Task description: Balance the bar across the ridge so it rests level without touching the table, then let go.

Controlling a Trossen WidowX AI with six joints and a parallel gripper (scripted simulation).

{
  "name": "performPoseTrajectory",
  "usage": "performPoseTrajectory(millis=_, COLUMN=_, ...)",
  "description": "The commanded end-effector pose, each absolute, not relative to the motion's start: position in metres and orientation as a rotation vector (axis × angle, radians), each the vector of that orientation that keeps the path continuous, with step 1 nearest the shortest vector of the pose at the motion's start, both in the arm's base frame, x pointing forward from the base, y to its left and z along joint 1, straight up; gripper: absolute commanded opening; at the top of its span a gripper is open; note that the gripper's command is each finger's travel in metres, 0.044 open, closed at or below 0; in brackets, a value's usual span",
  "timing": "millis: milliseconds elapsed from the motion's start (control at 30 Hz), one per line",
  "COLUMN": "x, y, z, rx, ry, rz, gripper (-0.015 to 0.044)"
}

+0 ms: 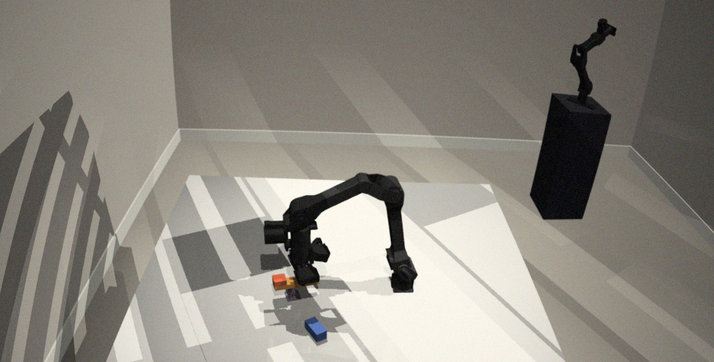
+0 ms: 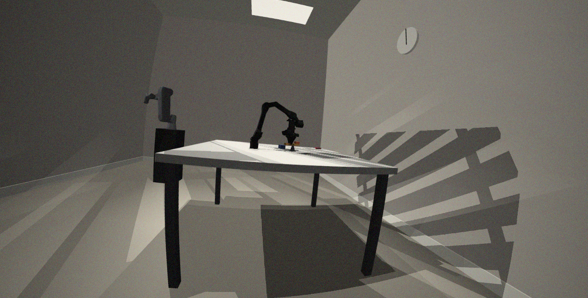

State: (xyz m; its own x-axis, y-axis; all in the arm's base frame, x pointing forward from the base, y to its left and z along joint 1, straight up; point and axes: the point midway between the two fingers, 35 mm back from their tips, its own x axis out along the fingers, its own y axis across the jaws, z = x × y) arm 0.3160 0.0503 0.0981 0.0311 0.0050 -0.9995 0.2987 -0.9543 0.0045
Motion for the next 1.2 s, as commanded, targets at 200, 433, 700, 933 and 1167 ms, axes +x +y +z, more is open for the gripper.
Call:
performPoseTrajectory(millis=200, x=0.316, y=0.0503, z=0.0981, rx=2.091, ry=0.315, rz=-2.025, gripper=0.0171)
performPoseTrajectory(millis=433, x=0.316, y=0.0503, z=0.0981, rx=2.091, ry=0.315, rz=-2.025, gripper=0.0173)
performPoseTrajectory(millis=700, x=0.316, y=0.0503, z=0.0981, rx=2.091, ry=0.315, rz=-2.025, gripper=0.0185)
performPoseTrajectory(millis=933, x=0.316, y=0.0503, z=0.0981, rx=2.091, ry=0.315, rz=-2.025, gripper=0.0185)
performPoseTrajectory(millis=1167, x=0.316, y=0.0503, z=0.0981, rx=2.091, ry=0.315, rz=-2.025, gripper=0.0342)
